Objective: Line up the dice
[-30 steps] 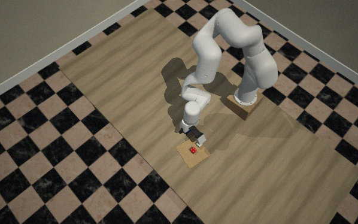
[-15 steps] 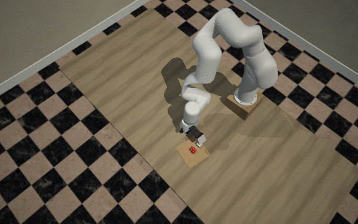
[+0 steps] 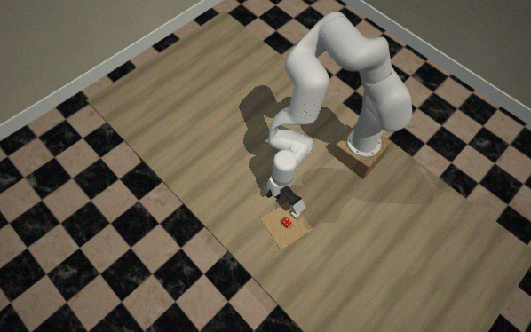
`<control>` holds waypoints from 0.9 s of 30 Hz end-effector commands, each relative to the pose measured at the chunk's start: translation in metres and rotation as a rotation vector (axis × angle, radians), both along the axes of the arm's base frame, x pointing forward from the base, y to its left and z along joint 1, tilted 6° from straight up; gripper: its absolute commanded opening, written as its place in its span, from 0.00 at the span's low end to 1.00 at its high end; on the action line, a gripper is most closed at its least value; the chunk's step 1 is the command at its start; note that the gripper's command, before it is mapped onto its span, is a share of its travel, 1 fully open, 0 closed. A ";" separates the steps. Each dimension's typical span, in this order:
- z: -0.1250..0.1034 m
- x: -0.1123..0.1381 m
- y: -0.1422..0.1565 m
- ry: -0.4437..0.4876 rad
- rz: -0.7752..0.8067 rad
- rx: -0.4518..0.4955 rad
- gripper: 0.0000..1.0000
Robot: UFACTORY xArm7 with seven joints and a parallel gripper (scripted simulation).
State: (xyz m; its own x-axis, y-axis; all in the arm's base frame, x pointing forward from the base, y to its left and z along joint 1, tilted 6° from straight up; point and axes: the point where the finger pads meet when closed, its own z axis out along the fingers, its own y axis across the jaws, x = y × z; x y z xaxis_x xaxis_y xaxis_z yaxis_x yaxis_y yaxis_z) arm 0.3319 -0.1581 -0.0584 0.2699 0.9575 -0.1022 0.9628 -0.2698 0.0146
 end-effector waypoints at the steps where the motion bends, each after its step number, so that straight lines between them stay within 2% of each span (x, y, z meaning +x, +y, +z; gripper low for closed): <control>1: 0.001 0.001 0.000 -0.003 0.000 -0.001 0.21; 9: 0.009 0.001 0.000 -0.003 0.000 -0.001 0.21; 18: 0.067 0.002 0.007 -0.003 0.000 -0.001 0.21; 20: 0.067 0.002 0.007 -0.003 0.000 -0.001 0.21; 27: 0.099 0.002 0.010 -0.003 0.000 -0.001 0.21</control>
